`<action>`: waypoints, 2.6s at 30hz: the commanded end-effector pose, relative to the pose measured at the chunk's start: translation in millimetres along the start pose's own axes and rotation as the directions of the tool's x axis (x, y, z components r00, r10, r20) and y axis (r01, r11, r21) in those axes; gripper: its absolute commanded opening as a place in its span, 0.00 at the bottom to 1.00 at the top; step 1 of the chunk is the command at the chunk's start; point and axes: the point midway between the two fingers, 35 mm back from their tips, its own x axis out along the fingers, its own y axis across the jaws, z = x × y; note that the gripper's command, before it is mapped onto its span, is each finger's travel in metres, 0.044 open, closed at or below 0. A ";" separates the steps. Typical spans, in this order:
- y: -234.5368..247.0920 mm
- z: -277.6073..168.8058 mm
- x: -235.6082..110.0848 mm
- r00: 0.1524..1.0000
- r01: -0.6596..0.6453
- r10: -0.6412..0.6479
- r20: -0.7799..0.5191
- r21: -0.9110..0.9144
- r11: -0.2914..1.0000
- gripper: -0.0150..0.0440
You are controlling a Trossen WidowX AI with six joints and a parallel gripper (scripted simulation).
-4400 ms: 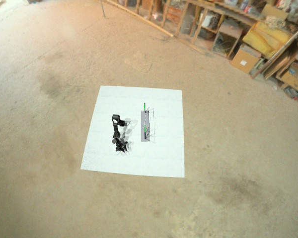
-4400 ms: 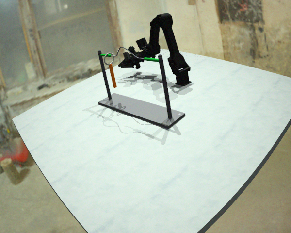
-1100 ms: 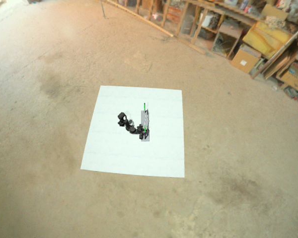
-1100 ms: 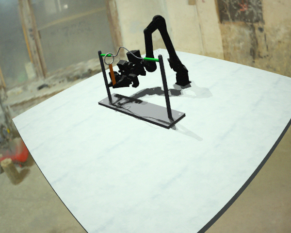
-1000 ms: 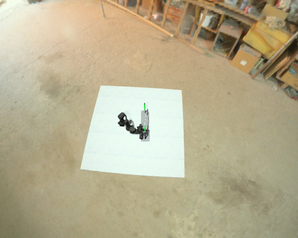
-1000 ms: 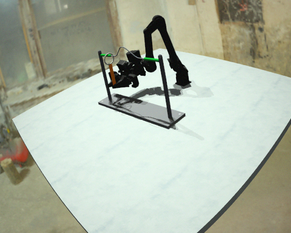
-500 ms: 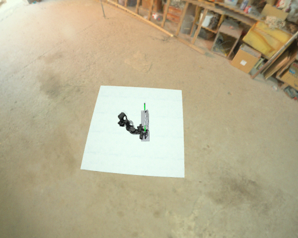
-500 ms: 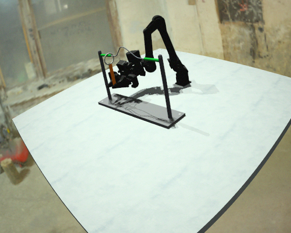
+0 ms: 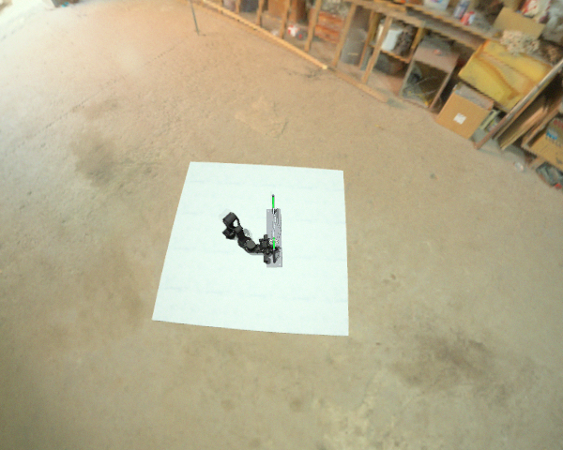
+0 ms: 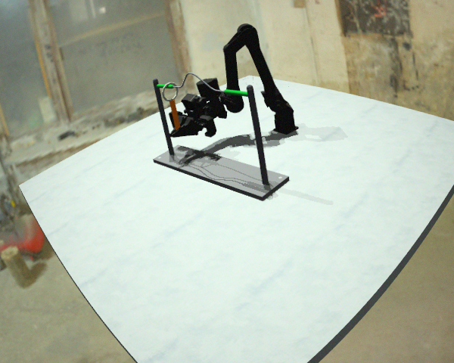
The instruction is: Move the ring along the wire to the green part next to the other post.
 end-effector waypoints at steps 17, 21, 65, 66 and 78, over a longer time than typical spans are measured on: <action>-1.2 14.9 -0.9 1.000 0.001 -0.001 0.001 0.003 1.000 0.00; -1.3 17.7 -1.3 1.000 0.002 -0.002 0.001 0.003 1.000 0.00; 21.6 17.8 -0.9 1.000 0.000 0.000 0.004 0.009 1.000 0.00; 22.7 17.8 -0.9 1.000 0.000 0.000 0.004 0.009 1.000 0.00; 38.2 18.0 -0.7 1.000 0.003 -0.003 0.006 0.038 0.999 0.00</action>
